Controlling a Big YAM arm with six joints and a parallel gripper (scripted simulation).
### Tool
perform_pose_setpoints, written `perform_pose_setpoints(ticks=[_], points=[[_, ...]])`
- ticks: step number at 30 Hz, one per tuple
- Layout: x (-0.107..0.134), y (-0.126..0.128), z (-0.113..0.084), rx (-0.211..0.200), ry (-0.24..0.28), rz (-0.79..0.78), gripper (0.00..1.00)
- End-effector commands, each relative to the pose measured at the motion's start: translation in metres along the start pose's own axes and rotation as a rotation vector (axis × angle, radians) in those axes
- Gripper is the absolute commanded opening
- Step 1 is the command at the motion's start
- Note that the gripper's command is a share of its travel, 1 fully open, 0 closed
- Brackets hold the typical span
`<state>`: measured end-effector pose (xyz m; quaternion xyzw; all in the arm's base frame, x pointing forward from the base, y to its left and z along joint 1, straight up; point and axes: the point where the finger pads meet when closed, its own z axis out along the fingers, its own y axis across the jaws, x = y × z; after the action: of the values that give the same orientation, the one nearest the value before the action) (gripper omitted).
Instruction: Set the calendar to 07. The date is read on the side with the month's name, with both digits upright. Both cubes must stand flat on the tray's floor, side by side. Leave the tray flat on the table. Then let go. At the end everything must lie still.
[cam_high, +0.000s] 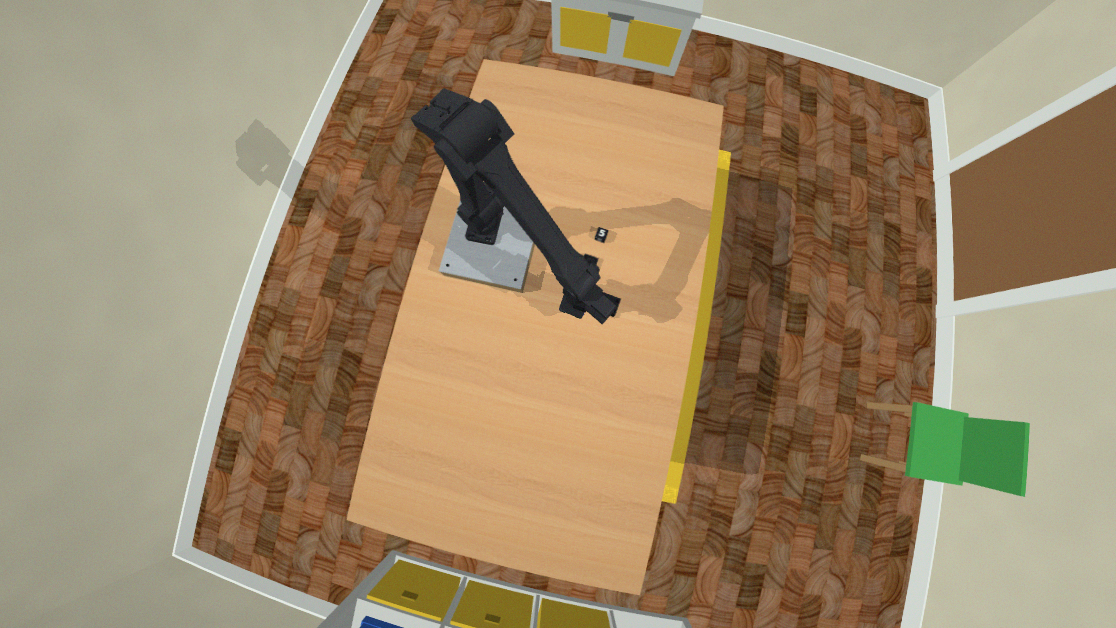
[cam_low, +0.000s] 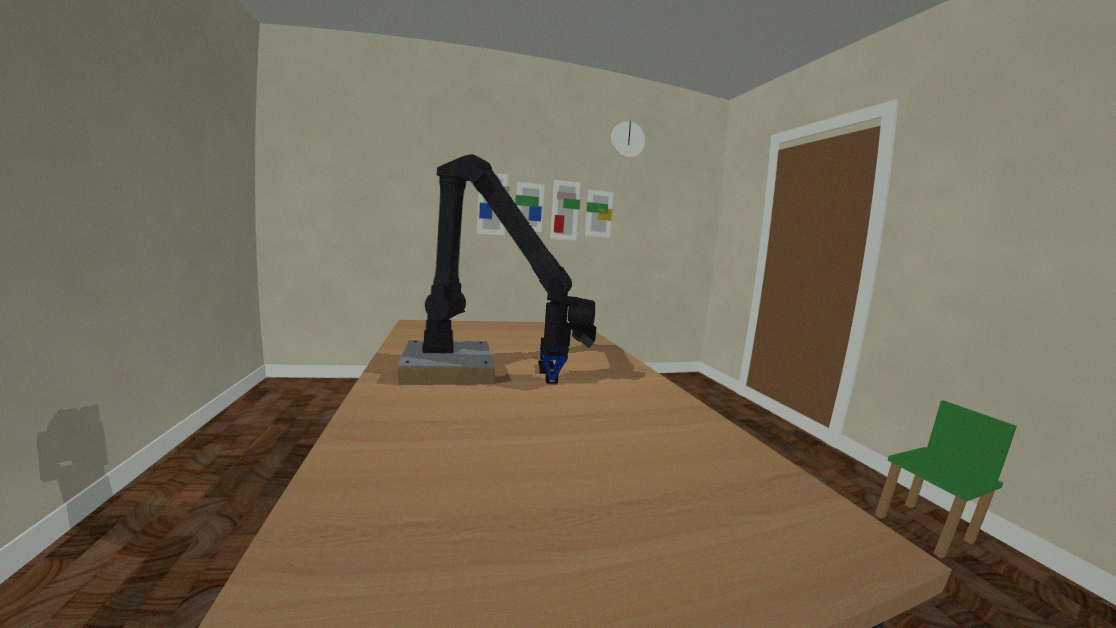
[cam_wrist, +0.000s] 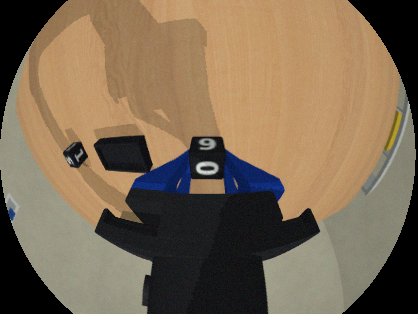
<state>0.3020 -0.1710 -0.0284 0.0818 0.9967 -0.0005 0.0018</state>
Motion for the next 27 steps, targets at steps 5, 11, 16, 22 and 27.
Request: perform_pose_setpoints(ticks=[5, 11, 16, 22, 27], points=[[-0.0265, -0.0107, -0.0141, 0.017, -0.055, -0.005, 0.28], [-0.0264, -0.0102, -0.0134, 0.016, -0.053, -0.006, 0.28], [-0.0263, -0.0095, -0.0124, 0.015, -0.050, -0.008, 0.28], [-0.0263, -0.0092, -0.0121, 0.015, -0.049, -0.008, 0.28], [-0.0263, -0.0092, -0.0121, 0.015, -0.049, -0.008, 0.28]])
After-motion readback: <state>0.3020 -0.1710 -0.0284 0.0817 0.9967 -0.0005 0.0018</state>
